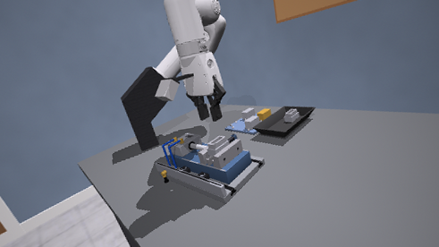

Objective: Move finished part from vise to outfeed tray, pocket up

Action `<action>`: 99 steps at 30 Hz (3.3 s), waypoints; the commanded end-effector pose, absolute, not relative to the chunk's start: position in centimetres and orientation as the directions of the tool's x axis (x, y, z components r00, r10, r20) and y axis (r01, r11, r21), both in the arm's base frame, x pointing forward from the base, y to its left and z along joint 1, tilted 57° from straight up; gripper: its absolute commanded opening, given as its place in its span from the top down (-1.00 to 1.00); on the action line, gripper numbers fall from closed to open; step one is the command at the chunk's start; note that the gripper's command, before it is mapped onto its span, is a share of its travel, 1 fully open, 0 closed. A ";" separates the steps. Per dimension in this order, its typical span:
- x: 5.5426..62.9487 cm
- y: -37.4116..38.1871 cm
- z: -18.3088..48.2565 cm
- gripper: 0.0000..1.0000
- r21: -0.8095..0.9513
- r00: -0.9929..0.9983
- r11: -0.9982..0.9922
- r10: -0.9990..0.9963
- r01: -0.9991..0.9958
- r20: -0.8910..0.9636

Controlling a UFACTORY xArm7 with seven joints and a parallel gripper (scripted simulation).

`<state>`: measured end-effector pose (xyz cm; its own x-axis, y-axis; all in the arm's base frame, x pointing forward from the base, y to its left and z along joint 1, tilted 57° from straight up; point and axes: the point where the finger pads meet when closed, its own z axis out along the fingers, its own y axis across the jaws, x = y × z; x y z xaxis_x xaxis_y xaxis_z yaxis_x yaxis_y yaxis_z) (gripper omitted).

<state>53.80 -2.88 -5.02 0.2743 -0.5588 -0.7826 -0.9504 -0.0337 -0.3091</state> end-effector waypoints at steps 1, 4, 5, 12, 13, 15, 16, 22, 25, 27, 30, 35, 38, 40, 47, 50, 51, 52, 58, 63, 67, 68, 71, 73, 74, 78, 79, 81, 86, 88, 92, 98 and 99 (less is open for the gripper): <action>53.9 -3.2 -5.0 1.00 -0.310 0.273 -0.031 -0.563 -0.950 -0.780; 53.9 -3.2 -5.0 1.00 -0.310 0.273 -0.031 -0.563 -0.950 -0.780; 53.9 -3.2 -5.0 1.00 -0.310 0.273 -0.031 -0.563 -0.950 -0.780; 53.9 -3.2 -5.0 1.00 -0.310 0.273 -0.031 -0.563 -0.950 -0.780; 53.9 -3.2 -5.0 1.00 -0.310 0.273 -0.031 -0.563 -0.950 -0.780; 53.9 -3.2 -5.0 1.00 -0.310 0.273 -0.031 -0.563 -0.950 -0.780; 53.9 -3.2 -5.0 1.00 -0.310 0.273 -0.031 -0.563 -0.950 -0.780; 53.9 -3.2 -5.0 1.00 -0.310 0.273 -0.031 -0.563 -0.950 -0.780; 53.9 -3.2 -5.0 1.00 -0.310 0.273 -0.031 -0.563 -0.950 -0.780; 53.9 -3.2 -5.0 1.00 -0.310 0.273 -0.031 -0.563 -0.950 -0.780; 53.9 -3.2 -5.0 1.00 -0.310 0.273 -0.031 -0.563 -0.950 -0.780; 53.9 -3.2 -5.0 1.00 -0.310 0.273 -0.031 -0.563 -0.950 -0.780; 53.9 -3.2 -5.0 -0.37 -0.310 0.273 -0.031 -0.563 -0.950 -0.780; 53.9 -3.2 -5.0 -0.37 -0.310 0.273 -0.031 -0.563 -0.950 -0.780; 53.9 -3.2 -5.0 -0.37 -0.310 0.273 -0.031 -0.563 -0.950 -0.780; 53.9 -3.2 -5.0 -0.37 -0.310 0.273 -0.031 -0.563 -0.950 -0.780; 53.9 -3.2 -5.0 -0.37 -0.310 0.273 -0.031 -0.563 -0.950 -0.780; 53.9 -3.2 -5.0 -0.37 -0.310 0.273 -0.031 -0.563 -0.950 -0.780; 53.9 -3.2 -5.0 -0.37 -0.310 0.273 -0.031 -0.563 -0.950 -0.780; 53.9 -3.2 -5.0 -0.37 -0.310 0.273 -0.031 -0.563 -0.950 -0.780; 53.9 -3.2 -5.0 -0.37 -0.310 0.273 -0.031 -0.563 -0.950 -0.780; 53.9 -3.2 -5.0 -0.37 -0.310 0.273 -0.031 -0.563 -0.950 -0.780; 53.9 -3.2 -5.0 -0.37 -0.310 0.273 -0.031 -0.563 -0.950 -0.780; 53.9 -3.2 -5.0 -0.37 -0.310 0.273 -0.031 -0.562 -0.950 -0.780; 53.9 -3.2 -5.0 -0.37 -0.310 0.273 -0.031 -0.562 -0.950 -0.780; 53.9 -3.1 -5.0 -0.37 -0.310 0.273 -0.031 -0.562 -0.950 -0.780; 53.9 -3.1 -5.0 -0.37 -0.310 0.273 -0.031 -0.562 -0.950 -0.780; 53.9 -3.1 -5.1 -0.37 -0.310 0.273 -0.031 -0.562 -0.950 -0.780; 54.0 -2.8 -5.3 -0.37 -0.310 0.273 -0.031 -0.562 -0.950 -0.780; 54.0 -2.6 -5.4 -0.37 -0.310 0.273 -0.031 -0.562 -0.950 -0.780; 54.0 -2.3 -5.6 -0.37 -0.310 0.273 -0.031 -0.562 -0.950 -0.780; 54.2 -1.6 -6.0 -0.37 -0.310 0.273 -0.031 -0.562 -0.950 -0.780; 54.2 -1.5 -6.1 -0.37 -0.310 0.273 -0.031 -0.562 -0.950 -0.780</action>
